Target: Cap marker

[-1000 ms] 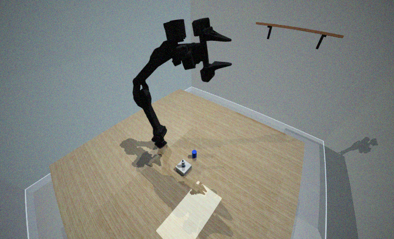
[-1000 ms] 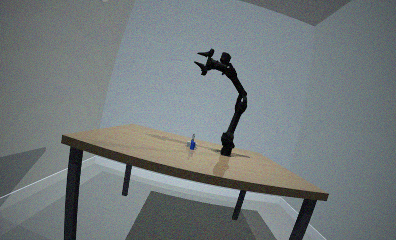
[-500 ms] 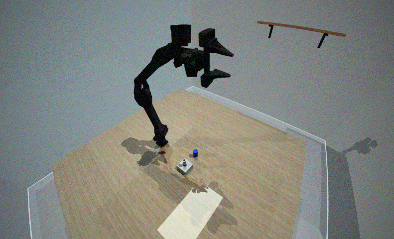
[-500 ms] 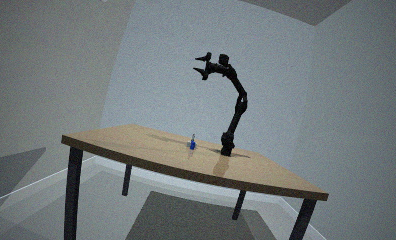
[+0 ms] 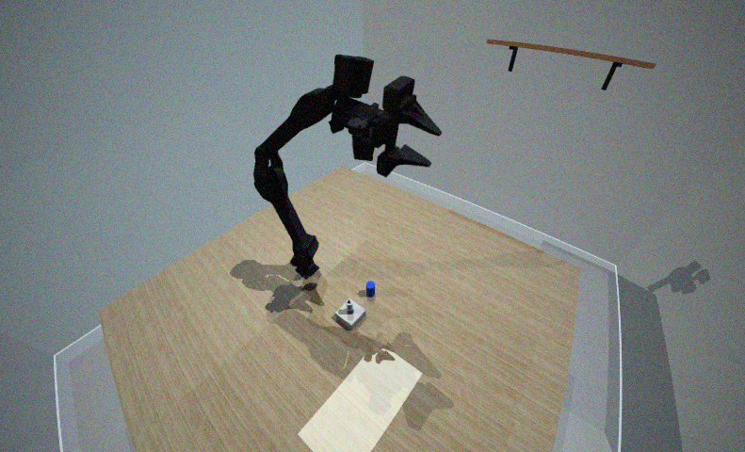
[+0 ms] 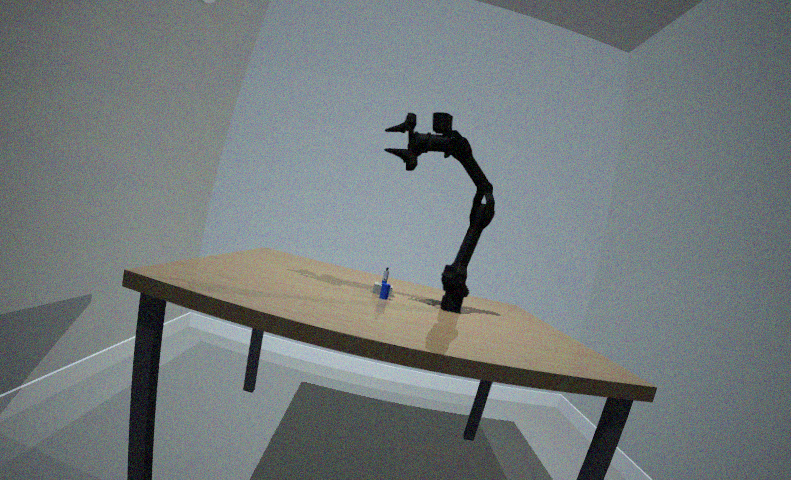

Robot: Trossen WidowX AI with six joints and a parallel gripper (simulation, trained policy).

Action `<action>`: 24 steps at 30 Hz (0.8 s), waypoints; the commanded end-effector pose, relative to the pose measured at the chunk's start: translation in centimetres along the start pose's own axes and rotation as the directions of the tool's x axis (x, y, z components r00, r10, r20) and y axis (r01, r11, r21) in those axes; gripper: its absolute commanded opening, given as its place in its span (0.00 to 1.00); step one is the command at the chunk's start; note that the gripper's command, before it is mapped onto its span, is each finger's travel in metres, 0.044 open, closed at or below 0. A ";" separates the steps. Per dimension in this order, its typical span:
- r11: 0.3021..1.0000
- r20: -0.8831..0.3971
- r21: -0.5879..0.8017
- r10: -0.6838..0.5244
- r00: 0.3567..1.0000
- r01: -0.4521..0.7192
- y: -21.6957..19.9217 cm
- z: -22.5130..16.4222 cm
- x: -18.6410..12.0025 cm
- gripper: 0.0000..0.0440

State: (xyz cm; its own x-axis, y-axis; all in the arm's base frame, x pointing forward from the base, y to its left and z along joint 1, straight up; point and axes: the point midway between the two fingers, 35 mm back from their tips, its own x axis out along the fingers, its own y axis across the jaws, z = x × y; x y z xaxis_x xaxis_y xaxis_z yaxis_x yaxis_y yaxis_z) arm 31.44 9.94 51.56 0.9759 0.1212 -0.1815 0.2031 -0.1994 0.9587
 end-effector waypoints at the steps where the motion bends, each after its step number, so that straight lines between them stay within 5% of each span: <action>1: 1.000 0.012 0.011 -0.029 1.000 0.028 -0.8 0.2 0.0 0.74; 24: 0.964 0.074 0.067 -0.264 0.962 0.259 -6.9 1.4 1.0 0.74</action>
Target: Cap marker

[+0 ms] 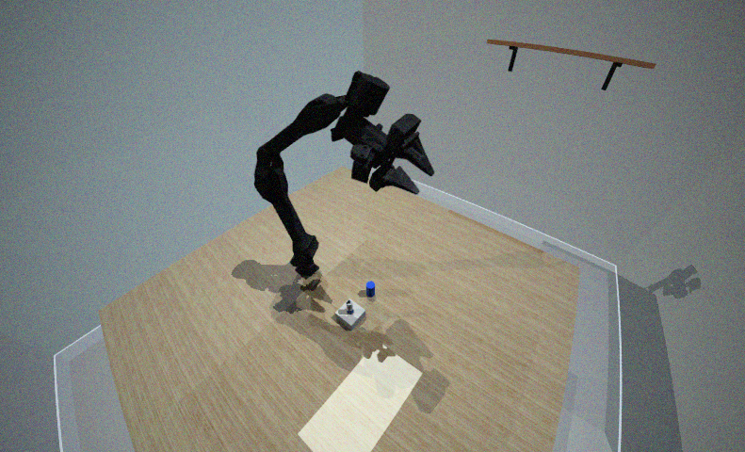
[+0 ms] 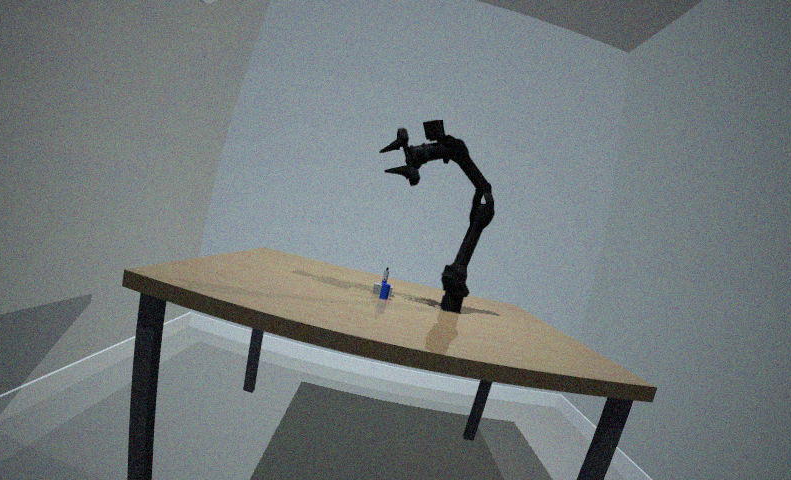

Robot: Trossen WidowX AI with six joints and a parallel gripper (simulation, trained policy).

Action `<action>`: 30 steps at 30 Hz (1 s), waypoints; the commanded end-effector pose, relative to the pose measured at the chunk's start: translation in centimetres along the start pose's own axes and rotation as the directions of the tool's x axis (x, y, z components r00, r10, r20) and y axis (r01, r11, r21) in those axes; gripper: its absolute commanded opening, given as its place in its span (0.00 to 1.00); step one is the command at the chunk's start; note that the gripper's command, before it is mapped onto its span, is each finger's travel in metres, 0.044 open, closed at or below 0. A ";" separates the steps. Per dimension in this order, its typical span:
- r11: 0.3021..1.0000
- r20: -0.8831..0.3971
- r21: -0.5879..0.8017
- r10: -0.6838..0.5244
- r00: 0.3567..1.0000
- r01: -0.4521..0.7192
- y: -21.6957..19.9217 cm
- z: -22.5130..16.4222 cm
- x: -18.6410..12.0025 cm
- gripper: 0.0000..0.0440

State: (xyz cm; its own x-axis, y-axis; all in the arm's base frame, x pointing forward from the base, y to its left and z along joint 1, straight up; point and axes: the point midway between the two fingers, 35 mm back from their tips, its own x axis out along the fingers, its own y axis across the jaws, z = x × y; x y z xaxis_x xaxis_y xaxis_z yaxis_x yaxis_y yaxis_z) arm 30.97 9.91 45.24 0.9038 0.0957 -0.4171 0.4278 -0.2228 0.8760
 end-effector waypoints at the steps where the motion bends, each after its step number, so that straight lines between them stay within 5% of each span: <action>1: 0.999 0.009 0.009 -0.039 0.999 0.039 -0.9 0.1 0.5 0.74; 30: 0.943 0.121 0.096 -0.328 0.937 0.318 -7.8 2.4 2.9 0.74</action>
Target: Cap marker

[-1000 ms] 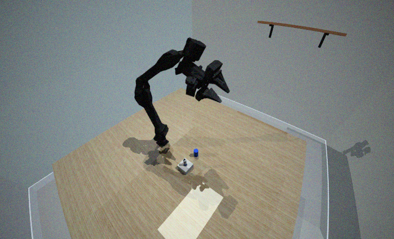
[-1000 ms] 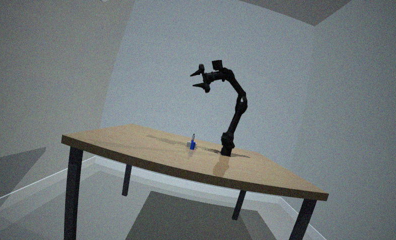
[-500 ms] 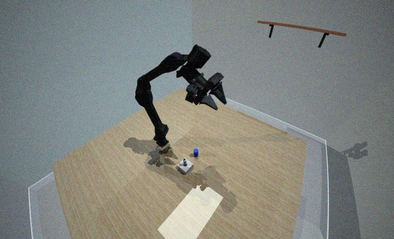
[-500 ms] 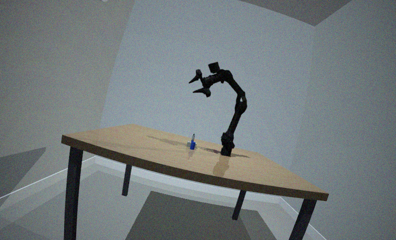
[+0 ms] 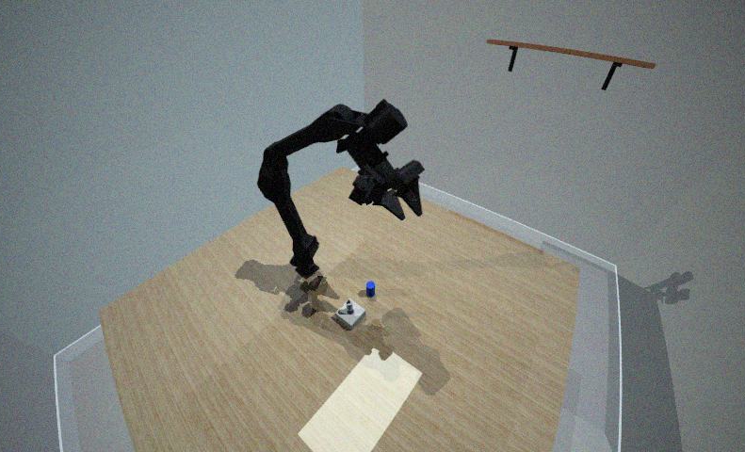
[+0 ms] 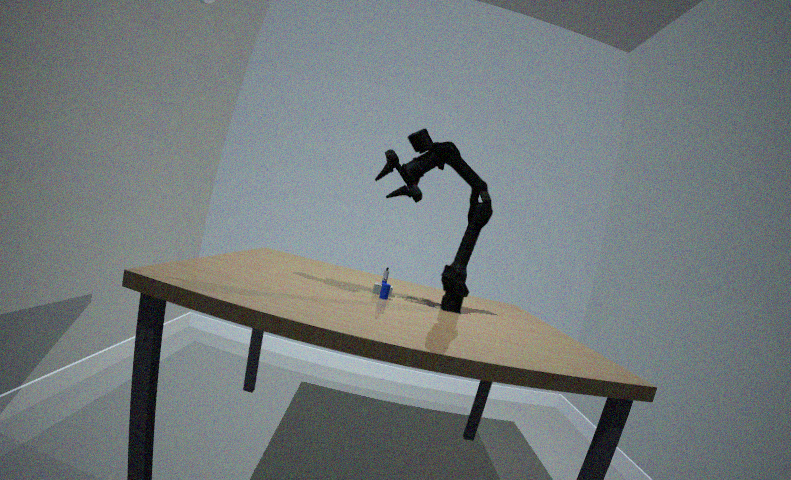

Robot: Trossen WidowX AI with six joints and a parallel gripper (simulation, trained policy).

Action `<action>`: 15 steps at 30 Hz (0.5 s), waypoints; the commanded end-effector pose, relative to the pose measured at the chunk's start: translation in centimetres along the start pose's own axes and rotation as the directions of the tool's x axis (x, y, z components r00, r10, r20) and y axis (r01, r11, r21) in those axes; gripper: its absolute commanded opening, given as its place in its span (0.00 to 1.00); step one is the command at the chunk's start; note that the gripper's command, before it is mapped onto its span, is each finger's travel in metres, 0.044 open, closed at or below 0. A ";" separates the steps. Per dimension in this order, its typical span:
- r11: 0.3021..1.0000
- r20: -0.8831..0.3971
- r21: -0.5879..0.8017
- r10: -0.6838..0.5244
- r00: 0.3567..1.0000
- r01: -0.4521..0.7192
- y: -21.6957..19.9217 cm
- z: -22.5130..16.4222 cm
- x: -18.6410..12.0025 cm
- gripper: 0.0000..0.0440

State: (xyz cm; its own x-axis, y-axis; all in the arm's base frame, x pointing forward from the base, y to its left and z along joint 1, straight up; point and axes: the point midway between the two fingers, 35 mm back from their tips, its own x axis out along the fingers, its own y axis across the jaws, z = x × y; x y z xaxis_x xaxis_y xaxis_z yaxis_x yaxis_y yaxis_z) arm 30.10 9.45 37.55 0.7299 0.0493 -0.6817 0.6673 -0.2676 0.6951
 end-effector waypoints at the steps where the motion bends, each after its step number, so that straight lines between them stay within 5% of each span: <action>1: 0.999 0.018 0.010 -0.043 0.999 0.043 -0.7 0.2 0.9 0.74; 15: 0.983 0.083 0.056 -0.180 0.980 0.175 -3.3 1.4 2.7 0.74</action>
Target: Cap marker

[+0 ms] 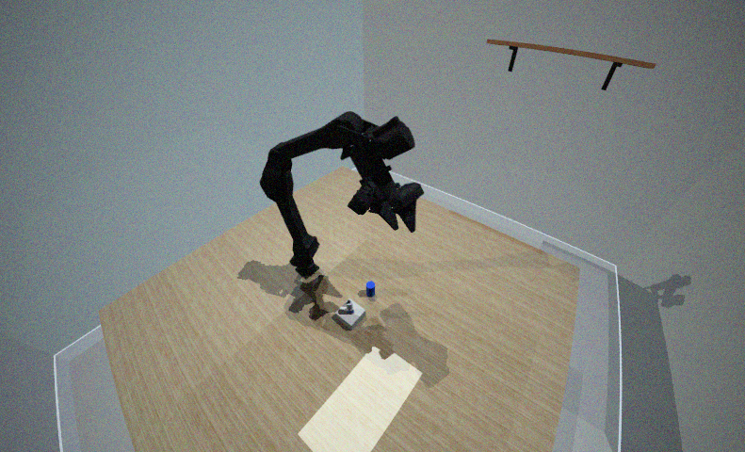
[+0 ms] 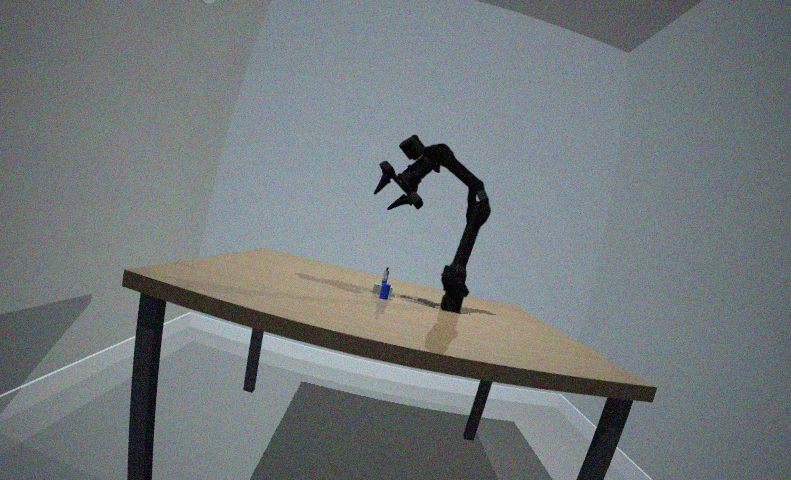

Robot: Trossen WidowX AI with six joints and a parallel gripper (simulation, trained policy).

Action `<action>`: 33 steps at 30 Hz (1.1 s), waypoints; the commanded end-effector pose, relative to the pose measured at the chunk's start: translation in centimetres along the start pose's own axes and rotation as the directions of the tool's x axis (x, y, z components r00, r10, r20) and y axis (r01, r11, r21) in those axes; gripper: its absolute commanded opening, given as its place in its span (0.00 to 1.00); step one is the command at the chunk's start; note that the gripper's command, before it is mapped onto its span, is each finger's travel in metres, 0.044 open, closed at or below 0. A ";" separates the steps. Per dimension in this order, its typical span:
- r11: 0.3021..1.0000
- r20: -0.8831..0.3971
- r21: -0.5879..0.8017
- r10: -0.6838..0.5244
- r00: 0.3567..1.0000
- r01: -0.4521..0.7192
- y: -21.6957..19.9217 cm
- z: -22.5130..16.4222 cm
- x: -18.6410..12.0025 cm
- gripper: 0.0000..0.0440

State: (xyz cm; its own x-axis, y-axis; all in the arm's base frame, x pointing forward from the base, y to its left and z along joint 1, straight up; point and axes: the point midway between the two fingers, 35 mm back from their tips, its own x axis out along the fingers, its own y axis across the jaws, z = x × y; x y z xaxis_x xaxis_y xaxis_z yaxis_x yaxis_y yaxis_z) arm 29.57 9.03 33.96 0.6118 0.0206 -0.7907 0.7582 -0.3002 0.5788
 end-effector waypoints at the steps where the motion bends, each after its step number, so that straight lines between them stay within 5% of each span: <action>1: 0.999 0.019 0.012 -0.042 0.999 0.042 -0.6 0.2 0.9 0.74; 33: 0.942 0.156 0.135 -0.328 0.932 0.309 -5.0 2.8 5.1 0.74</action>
State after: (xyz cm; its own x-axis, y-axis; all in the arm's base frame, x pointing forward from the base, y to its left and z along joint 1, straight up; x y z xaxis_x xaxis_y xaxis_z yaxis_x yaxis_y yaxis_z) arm 28.26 7.91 27.19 0.3185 -0.0296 -0.9475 0.8676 -0.3936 0.3039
